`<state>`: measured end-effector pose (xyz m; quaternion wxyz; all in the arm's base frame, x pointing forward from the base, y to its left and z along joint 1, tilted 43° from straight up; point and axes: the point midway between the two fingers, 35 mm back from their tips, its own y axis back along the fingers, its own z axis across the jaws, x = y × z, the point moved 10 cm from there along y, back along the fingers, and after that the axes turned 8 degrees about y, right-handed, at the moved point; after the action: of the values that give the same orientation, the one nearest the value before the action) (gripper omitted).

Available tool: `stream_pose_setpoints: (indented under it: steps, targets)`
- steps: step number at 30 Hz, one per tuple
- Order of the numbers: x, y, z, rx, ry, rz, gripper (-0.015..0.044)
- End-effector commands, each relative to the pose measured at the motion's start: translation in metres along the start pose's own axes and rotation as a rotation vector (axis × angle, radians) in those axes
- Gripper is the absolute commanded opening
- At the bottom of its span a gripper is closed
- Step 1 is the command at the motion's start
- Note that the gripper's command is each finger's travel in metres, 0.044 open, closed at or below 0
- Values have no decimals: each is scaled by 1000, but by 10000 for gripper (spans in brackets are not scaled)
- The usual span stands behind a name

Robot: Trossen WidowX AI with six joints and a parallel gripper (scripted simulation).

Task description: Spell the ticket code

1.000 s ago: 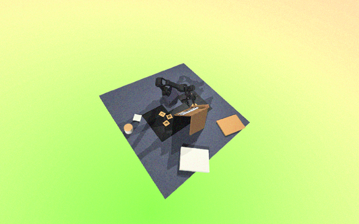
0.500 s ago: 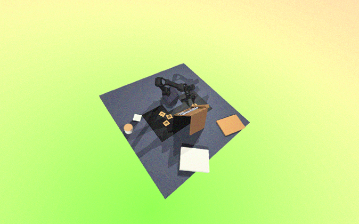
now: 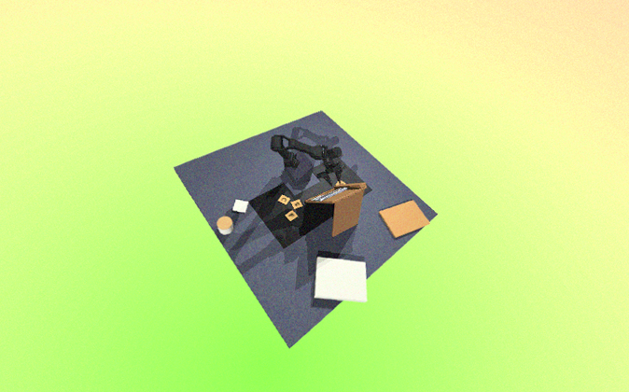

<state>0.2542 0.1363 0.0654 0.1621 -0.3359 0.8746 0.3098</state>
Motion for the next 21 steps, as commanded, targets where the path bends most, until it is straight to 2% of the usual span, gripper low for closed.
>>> stream_pose_setpoints:
  steps: [1, 9, 21]
  targets:
    - [0, 0, 0, 0, 0, 0, 216]
    - [0, 0, 0, 0, 0, 0, 6]
    - [-4, -2, 0, -8, 3, 23, 0]
